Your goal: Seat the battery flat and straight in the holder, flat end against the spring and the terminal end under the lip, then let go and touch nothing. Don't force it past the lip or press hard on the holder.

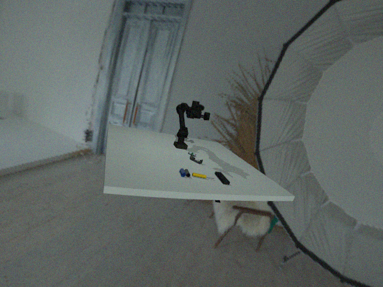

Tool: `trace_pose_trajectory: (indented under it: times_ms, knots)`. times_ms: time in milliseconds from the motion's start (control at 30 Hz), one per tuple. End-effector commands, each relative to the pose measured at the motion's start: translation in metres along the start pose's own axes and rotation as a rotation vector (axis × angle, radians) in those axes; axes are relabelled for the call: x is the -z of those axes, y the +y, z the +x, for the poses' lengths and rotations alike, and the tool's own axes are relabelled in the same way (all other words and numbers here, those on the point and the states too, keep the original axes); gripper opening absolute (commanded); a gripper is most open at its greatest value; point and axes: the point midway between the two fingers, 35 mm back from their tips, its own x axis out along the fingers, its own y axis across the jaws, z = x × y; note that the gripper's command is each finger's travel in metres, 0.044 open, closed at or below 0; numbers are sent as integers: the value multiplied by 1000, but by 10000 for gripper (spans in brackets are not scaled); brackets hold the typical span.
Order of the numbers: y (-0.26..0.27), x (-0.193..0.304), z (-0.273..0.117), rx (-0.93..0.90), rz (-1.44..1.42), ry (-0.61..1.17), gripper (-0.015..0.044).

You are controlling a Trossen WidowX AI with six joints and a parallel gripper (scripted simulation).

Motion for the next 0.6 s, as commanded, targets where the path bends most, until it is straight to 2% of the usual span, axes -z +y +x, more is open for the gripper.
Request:
trace_pose_trajectory:
  times_ms: [0,167,367,567]
  knots:
    - [1,5,2,-3,-5,22,374]
    - [25,115,8,-97,-135,512,249]
    - [44,218,-41,-253,-321,1064,249]
    - [46,266,-116,-424,-506,1552,249]
